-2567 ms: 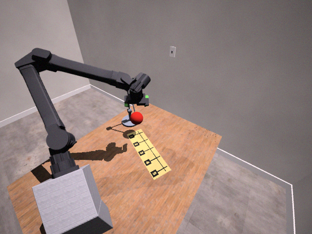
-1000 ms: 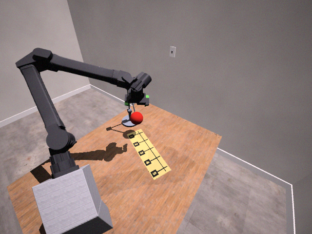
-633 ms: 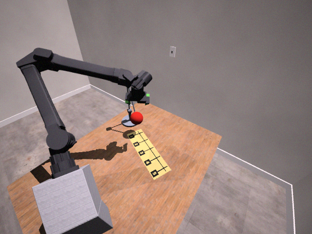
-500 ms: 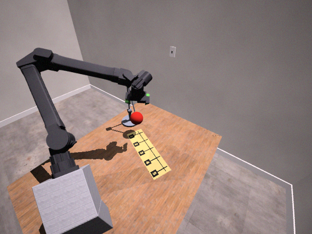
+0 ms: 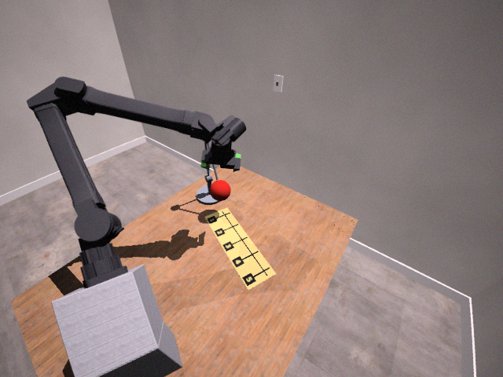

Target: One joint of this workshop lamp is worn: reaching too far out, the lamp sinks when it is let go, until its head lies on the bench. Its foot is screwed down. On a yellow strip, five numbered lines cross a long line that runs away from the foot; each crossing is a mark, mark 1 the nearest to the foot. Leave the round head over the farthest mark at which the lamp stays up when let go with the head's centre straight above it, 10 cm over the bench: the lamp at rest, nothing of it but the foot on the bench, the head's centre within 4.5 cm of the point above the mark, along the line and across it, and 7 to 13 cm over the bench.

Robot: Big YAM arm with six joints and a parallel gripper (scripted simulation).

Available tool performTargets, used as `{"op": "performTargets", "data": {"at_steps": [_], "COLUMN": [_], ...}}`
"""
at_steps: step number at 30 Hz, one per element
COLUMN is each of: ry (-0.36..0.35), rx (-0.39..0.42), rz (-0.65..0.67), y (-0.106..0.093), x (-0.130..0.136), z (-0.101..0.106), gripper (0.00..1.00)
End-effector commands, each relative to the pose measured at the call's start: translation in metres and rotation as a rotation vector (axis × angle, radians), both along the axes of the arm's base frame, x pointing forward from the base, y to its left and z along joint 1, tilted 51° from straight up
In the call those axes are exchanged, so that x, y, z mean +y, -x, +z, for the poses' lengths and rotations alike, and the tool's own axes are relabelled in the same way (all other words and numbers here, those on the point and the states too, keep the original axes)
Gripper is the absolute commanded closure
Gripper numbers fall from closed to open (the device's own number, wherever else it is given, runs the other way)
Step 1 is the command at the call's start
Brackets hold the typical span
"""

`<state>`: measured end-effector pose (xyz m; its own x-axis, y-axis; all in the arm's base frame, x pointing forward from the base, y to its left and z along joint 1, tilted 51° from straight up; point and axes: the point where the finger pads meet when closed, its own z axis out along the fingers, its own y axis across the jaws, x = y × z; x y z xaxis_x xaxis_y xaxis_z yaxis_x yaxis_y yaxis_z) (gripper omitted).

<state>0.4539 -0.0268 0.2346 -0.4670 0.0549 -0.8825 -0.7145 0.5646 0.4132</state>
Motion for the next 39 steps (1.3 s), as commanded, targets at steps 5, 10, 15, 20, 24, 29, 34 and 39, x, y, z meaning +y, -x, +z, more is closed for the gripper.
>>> {"op": "performTargets", "data": {"at_steps": [5,10,15,20,24,29,34,39], "ry": [-0.06,-0.068,-0.073,-0.048,-0.028,-0.003,-0.009,-0.038], "rx": [0.097,0.114,0.123,0.08,0.046,0.002,0.014,0.064], "rz": [-0.005,-0.005,-0.005,-0.005,-0.004,-0.004,-0.004,-0.005], "y": [-0.003,-0.002,-0.001,-0.005,-0.009,-0.013,-0.013,-0.01], "x": [-0.003,-0.003,-0.002,-0.004,-0.005,-0.007,-0.007,-0.006], "z": [0.007,0.005,0.004,0.011,0.016,0.023,0.023,0.018], "gripper": [0.0,0.0,0.0,0.0,0.0,0.0,0.0,0.0]}}
